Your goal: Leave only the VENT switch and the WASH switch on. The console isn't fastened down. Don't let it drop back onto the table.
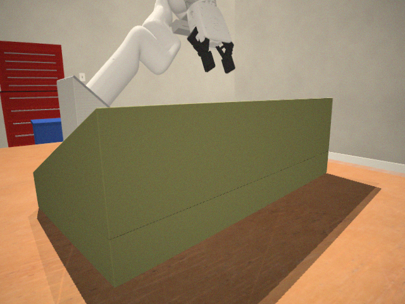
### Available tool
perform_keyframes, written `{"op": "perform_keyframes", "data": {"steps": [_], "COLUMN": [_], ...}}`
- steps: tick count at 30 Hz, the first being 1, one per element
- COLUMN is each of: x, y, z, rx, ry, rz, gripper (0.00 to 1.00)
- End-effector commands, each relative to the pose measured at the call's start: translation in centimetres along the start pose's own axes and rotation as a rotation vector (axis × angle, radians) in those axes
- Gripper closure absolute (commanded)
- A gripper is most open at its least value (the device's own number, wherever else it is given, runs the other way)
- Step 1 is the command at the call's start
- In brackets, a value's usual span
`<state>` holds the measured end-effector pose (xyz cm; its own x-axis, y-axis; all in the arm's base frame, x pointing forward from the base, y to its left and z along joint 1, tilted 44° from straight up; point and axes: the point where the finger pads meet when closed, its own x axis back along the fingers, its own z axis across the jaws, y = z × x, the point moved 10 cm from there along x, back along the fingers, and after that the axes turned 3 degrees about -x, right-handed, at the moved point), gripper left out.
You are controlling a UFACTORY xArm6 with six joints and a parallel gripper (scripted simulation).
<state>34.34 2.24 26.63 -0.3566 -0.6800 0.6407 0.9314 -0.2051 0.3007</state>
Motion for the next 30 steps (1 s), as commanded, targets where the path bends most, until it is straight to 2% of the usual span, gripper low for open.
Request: {"op": "perform_keyframes", "data": {"steps": [1, 23, 25, 27, 28, 29, 30], "x": [0.1, 0.1, 0.2, 0.3, 0.3, 0.3, 0.3], "y": [0.1, 0.2, 1.9, 6.0, 6.0, 8.3, 8.3], "z": [0.0, 0.1, 0.7, 1.9, 1.9, 2.6, 2.6], "rx": [0.002, 0.002, 0.002, 0.002, 0.002, 0.002, 0.002], "ry": [0.0, 0.0, 0.0, 0.001, 0.001, 0.001, 0.001], "rz": [-0.003, -0.003, -0.003, -0.002, -0.002, -0.002, -0.002], "gripper": [0.23, 0.23, 0.23, 0.23, 0.23, 0.23, 0.23]}}
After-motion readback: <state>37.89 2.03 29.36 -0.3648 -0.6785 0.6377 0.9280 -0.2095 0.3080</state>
